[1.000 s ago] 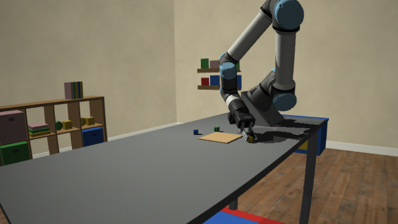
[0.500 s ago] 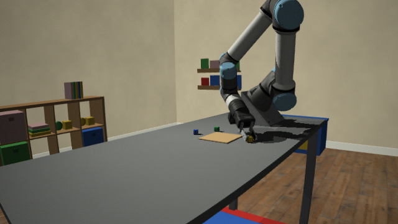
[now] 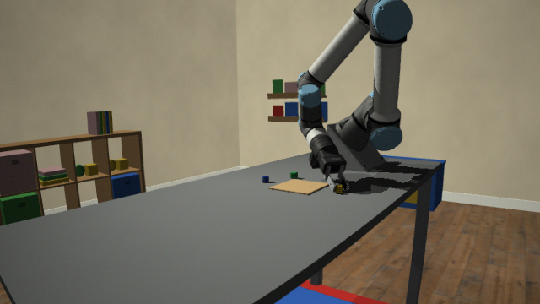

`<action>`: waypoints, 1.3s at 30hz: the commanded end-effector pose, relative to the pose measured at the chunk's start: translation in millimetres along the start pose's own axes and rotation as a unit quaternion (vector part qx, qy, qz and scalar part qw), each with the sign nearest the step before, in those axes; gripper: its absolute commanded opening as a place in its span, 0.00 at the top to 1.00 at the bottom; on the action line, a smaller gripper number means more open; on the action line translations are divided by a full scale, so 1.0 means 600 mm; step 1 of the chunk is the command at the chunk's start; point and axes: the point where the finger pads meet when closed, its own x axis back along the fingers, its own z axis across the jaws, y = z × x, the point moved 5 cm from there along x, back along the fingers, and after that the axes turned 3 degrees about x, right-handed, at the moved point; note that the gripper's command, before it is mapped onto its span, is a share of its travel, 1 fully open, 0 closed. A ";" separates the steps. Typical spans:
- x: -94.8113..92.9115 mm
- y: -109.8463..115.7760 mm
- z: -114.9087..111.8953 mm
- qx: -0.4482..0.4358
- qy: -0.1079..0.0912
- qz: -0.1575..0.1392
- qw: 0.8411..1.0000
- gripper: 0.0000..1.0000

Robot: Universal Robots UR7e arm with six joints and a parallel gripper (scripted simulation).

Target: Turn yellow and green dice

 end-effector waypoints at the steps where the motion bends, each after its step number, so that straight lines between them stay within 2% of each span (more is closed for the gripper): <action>1: 0.000 0.000 0.000 0.000 0.000 0.000 1.000 0.30; 28: 0.005 0.000 0.000 0.000 0.000 0.000 1.000 0.30; 39: 0.039 0.000 0.000 0.000 0.000 0.000 1.000 0.30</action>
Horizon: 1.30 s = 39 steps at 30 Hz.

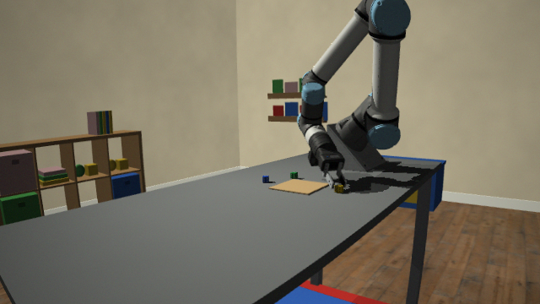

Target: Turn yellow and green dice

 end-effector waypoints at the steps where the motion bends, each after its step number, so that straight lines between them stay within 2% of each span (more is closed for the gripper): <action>1: 0.021 0.000 0.000 0.000 0.000 0.000 1.000 0.30; 13: 0.057 0.000 0.000 0.000 0.000 0.000 1.000 0.30; 25: 0.062 0.003 -0.001 0.000 0.000 0.000 1.000 0.30; 39: 0.100 0.074 -0.004 0.000 0.000 0.000 1.000 0.30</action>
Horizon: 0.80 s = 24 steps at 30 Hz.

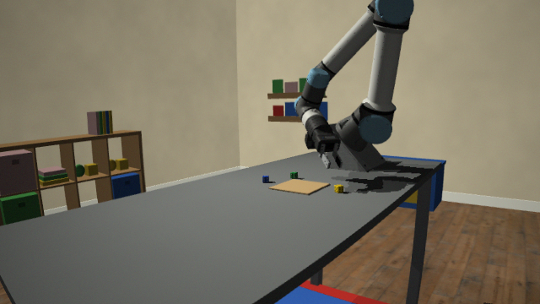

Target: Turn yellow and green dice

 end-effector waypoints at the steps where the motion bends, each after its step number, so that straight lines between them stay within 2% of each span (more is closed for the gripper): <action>1: 0.010 0.019 -0.001 0.000 0.000 0.000 1.000 0.30; 6: 0.018 0.033 -0.002 0.000 0.000 0.000 1.000 0.30; 18: 0.018 0.032 -0.001 -0.002 0.008 0.011 1.000 0.30; 24: 0.016 0.030 -0.001 -0.011 0.036 0.052 0.998 0.30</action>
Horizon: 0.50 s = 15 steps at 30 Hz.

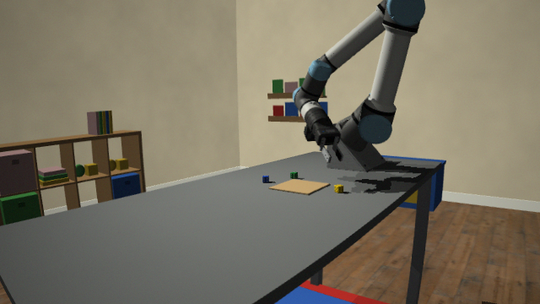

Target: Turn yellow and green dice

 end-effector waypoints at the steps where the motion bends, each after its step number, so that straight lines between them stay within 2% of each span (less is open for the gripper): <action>1: -0.001 -0.001 0.000 -0.008 0.024 0.039 0.999 0.30; 5: -0.002 0.000 -0.001 -0.017 0.051 0.090 0.994 0.30; 9: -0.004 0.007 -0.003 -0.027 0.076 0.156 0.984 0.30; 11: -0.004 0.007 -0.003 -0.027 0.076 0.156 0.984 0.30; 15: -0.009 0.021 -0.008 -0.035 0.091 0.231 0.968 0.30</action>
